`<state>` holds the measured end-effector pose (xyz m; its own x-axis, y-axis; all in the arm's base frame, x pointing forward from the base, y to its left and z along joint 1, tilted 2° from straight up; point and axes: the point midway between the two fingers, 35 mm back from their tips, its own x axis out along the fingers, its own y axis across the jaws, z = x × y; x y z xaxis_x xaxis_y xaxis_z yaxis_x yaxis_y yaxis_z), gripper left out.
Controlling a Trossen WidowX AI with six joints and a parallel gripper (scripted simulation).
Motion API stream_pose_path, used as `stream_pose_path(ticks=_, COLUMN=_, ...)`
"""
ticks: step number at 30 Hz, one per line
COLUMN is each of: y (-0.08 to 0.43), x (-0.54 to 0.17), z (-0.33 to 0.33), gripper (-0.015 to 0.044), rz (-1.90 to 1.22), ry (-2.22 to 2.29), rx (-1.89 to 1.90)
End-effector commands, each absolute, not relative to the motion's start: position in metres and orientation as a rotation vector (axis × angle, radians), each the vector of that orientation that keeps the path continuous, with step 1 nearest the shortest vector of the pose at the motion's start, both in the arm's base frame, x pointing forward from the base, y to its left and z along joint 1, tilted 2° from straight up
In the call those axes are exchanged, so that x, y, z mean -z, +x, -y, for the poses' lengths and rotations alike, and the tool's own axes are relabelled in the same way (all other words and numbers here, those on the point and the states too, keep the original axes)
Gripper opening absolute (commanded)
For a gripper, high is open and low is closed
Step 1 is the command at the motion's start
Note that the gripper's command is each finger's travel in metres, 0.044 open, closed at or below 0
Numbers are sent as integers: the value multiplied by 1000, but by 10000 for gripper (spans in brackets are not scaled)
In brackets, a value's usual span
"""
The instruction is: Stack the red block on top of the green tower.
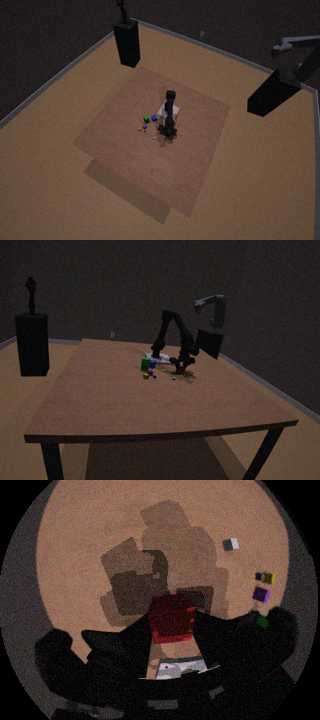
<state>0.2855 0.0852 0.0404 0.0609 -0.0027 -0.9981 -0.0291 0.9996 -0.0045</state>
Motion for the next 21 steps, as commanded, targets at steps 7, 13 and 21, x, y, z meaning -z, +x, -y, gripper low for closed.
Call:
stream_pose_path(ticks=7, y=285, x=-54, z=-85, gripper=0, rz=-1510, ry=-32, rx=-23)
stream_pose_path(ticks=13, y=283, x=-81, z=-85, gripper=0, rz=-1510, ry=-32, rx=-23)
stream_pose_path(ticks=21, y=281, x=-116, z=-86, gripper=0, rz=-1510, ry=-32, rx=-23)
